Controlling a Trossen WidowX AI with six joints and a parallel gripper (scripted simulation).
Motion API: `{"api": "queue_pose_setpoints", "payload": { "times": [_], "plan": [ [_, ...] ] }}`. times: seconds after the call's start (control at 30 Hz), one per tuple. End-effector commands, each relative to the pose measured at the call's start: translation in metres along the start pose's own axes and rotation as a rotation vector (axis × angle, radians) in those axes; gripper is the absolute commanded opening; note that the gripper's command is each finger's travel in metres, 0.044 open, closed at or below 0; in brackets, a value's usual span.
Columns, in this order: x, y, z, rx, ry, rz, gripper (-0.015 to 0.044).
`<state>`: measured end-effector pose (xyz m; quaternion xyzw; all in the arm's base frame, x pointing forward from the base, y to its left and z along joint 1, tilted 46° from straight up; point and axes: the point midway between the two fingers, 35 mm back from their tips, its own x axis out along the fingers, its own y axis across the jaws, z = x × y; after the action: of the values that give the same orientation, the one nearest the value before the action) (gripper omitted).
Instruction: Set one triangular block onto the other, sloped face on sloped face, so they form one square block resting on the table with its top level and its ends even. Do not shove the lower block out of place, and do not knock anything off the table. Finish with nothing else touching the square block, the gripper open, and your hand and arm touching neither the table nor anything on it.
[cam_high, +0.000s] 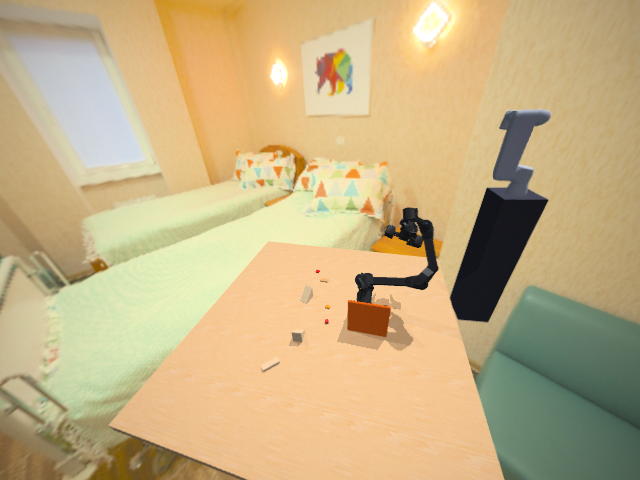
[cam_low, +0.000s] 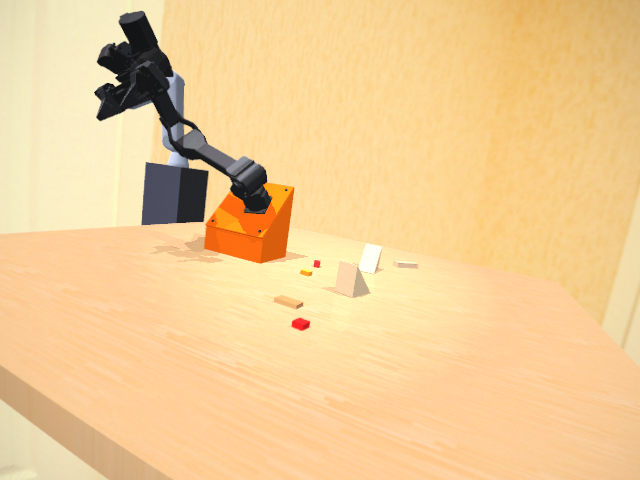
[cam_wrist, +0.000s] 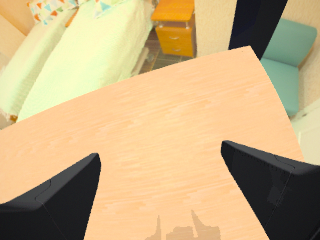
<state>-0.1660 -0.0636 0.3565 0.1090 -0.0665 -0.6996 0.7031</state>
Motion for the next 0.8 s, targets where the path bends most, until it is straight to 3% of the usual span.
{"api": "queue_pose_setpoints", "payload": {
  "times": [0.0, 0.37, 0.77],
  "plan": [
    [0.0, 0.002, -0.001, -0.013, 0.003, 0.004, 0.0426],
    [0.053, 0.16, -0.015, -0.876, 0.225, 0.278, 0.044],
    [0.107, 0.295, -0.106, -1.65, 0.378, 0.742, 0.044]
  ]
}}
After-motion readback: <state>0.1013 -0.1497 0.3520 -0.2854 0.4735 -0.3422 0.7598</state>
